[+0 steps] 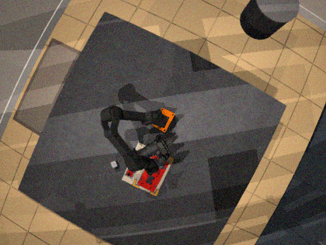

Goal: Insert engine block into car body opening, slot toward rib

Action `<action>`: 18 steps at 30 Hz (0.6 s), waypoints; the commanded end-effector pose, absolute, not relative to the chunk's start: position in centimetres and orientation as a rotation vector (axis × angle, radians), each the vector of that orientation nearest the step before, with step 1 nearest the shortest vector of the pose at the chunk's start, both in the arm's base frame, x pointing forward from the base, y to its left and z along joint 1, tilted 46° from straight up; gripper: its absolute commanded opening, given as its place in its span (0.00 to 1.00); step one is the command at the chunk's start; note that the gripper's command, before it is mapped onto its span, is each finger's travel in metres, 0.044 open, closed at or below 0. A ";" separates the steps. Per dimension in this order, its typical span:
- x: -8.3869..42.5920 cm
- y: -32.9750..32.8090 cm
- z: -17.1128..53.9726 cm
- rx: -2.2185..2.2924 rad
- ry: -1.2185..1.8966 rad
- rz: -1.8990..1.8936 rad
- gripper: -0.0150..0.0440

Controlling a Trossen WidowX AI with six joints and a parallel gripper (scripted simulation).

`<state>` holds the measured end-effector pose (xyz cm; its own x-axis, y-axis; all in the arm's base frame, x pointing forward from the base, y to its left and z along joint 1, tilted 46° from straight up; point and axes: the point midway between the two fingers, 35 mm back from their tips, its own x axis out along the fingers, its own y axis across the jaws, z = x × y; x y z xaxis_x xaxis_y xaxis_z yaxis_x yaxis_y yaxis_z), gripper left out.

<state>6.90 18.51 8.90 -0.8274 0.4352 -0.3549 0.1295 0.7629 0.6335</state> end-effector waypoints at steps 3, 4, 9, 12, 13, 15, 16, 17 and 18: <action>7.1 18.4 8.8 0.404 2.454 0.853 1.00; 7.3 18.3 8.7 0.378 2.439 0.873 1.00; 8.7 17.5 8.2 0.218 2.347 0.988 1.00; 9.6 16.9 7.9 0.120 2.290 1.052 1.00; 9.9 16.7 7.8 0.086 2.270 1.073 1.00; 10.6 16.3 7.6 0.017 2.231 1.115 1.00; 10.9 16.1 7.6 -0.017 2.212 1.134 1.00; 11.2 15.9 7.5 -0.051 2.193 1.154 1.00; 11.6 15.7 7.4 -0.086 2.173 1.173 1.00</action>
<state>10.70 16.19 7.54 -0.7950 0.2746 -0.5409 -0.2726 0.6348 0.7230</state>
